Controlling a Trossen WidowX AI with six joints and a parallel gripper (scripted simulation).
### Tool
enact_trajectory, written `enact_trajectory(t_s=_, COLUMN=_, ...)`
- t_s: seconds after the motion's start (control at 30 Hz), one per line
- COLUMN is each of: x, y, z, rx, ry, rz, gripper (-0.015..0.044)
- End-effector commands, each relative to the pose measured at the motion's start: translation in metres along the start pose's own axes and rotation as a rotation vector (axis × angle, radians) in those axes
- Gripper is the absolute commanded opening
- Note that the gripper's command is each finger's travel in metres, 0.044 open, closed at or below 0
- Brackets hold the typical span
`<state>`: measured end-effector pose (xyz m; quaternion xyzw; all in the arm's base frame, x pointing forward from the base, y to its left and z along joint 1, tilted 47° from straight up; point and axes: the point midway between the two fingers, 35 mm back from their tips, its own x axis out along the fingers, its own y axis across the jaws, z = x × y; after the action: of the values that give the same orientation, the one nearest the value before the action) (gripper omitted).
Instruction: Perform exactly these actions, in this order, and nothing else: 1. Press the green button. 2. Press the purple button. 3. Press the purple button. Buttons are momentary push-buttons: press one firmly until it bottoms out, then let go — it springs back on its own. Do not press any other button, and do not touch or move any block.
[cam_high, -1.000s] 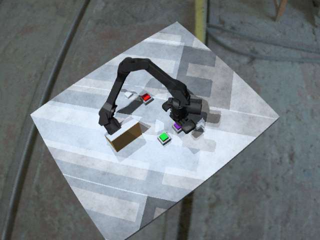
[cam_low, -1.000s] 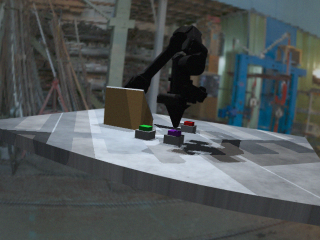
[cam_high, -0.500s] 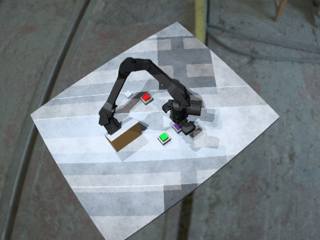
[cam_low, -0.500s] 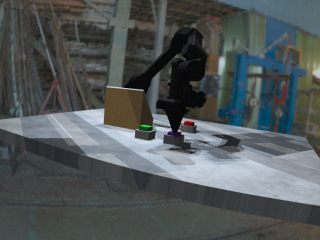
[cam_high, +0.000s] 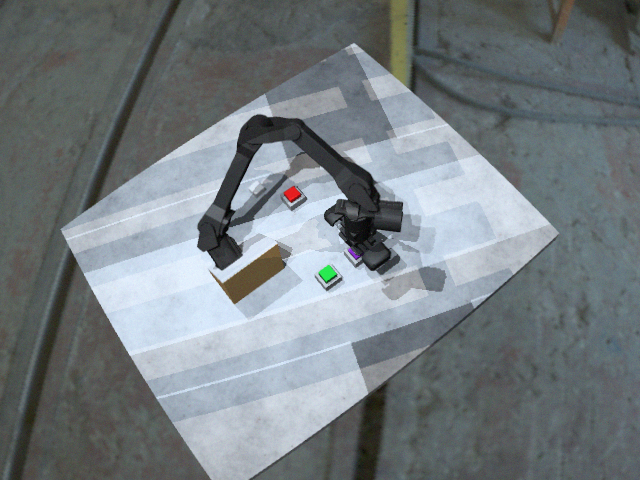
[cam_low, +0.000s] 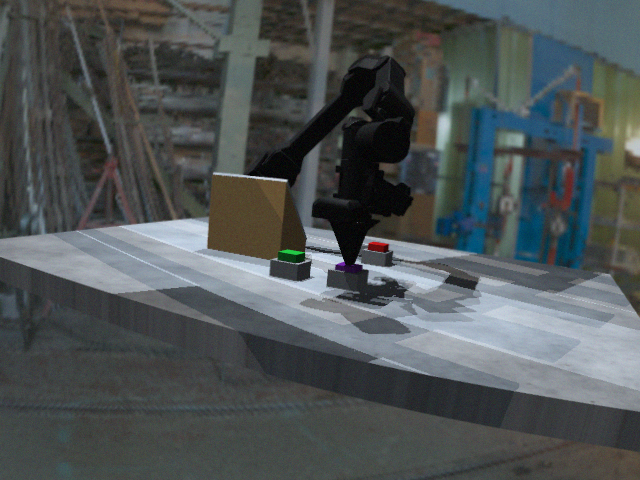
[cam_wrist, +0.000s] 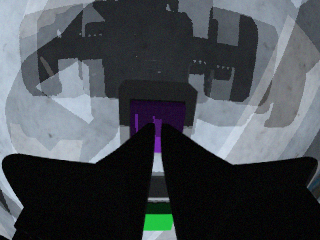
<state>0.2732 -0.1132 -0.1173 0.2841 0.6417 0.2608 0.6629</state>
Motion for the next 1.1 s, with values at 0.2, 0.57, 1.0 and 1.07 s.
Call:
enact_trajectory(t_s=0.2, x=-0.031, y=0.000, z=0.000, rx=0.005, ry=0.002, rz=0.002, gripper=0.0020)
enact_trajectory(t_s=0.57, x=-0.068, y=0.118, z=0.036, rx=0.016, ry=-0.001, rz=-0.027, gripper=0.0256)
enact_trajectory(t_s=1.0, x=-0.093, y=0.322, z=-0.008, rx=0.012, ry=0.002, rz=0.005, gripper=0.0400)
enact_trajectory(t_s=1.07, x=-0.095, y=0.346, z=-0.024, rx=0.011, ry=0.006, rz=0.016, gripper=0.0400)
